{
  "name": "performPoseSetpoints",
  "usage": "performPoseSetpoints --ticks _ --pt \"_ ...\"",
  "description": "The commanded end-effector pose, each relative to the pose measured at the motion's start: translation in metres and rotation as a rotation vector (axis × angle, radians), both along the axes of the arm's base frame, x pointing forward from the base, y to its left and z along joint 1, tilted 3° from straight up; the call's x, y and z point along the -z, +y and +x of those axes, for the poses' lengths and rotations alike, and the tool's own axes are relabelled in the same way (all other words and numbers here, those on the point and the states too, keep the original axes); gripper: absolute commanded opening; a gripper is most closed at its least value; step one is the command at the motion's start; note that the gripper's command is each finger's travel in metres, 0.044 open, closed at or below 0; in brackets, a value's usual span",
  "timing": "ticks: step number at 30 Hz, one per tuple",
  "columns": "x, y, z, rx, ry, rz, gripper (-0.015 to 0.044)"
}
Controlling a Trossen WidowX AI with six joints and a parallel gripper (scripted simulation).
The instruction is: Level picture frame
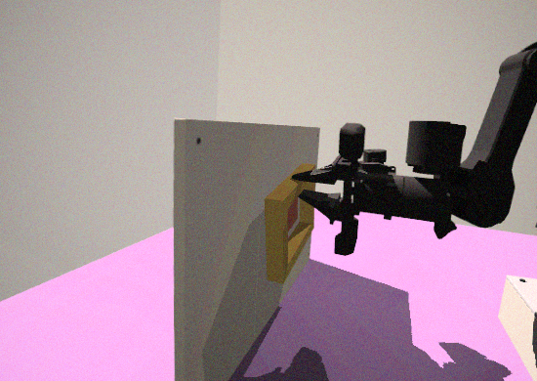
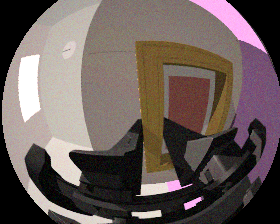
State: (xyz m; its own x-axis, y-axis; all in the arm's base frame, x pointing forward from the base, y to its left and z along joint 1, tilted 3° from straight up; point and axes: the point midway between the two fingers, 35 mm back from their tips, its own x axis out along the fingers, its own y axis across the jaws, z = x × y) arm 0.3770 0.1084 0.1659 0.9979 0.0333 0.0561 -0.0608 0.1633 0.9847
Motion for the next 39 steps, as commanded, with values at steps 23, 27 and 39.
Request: performPoseSetpoints --ticks 23,27,39 --pt "-0.0062 0.0012 0.0000 -0.002 -0.009 0.010 0.0000" --pt "-0.0067 0.0013 -0.0001 -0.002 -0.009 0.010 0.0000" --pt "-0.0082 0.0015 -0.0002 -0.002 -0.009 0.010 0.0000"
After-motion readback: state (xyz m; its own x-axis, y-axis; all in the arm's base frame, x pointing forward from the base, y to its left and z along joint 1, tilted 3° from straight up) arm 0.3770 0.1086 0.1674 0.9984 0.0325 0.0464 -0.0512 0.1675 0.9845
